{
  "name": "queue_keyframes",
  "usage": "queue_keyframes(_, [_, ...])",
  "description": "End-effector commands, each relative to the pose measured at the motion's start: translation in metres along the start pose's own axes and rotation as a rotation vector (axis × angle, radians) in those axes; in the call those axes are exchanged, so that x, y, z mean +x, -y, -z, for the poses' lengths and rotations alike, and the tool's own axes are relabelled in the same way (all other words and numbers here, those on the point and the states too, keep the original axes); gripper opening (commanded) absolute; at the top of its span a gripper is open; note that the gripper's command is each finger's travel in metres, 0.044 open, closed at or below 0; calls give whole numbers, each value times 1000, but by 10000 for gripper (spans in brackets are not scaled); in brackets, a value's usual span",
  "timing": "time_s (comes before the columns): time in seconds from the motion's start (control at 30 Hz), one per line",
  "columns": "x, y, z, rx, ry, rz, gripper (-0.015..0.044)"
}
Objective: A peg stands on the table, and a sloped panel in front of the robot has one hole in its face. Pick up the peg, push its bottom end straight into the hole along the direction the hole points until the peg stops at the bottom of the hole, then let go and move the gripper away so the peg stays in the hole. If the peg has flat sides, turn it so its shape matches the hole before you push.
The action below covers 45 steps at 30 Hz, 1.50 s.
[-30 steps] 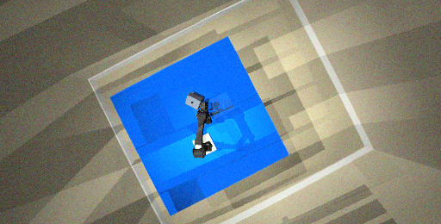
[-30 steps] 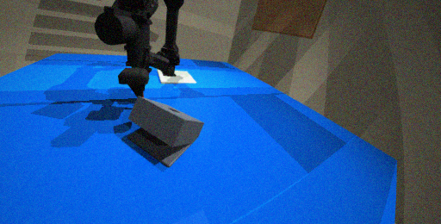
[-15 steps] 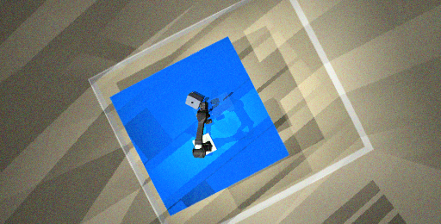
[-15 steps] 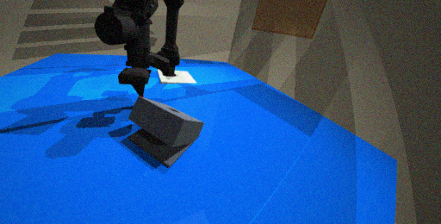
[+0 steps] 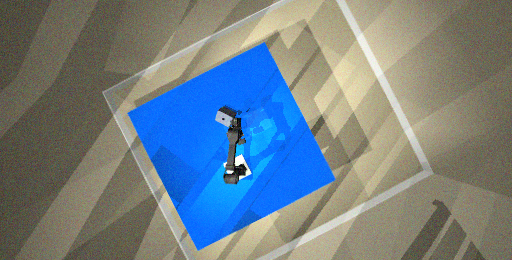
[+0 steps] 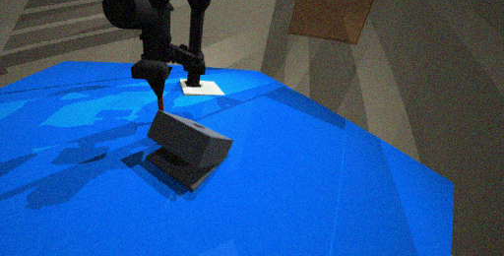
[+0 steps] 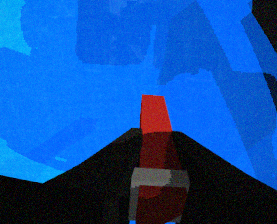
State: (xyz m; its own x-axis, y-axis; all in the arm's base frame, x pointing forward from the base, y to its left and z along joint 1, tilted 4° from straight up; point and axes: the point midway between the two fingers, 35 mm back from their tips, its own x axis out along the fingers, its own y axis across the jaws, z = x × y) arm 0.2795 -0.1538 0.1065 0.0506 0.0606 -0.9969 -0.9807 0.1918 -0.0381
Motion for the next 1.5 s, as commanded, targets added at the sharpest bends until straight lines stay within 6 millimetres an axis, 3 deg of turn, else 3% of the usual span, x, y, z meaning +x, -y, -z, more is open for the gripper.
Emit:
queue_keyframes(0.0, [-18,1,0,-6,-6,7,0])
queue_keyframes(0.3, [-43,1,-1,-4,-7,6,0])
queue_keyframes(1.47, [-45,10,-13,235,-67,26,0])
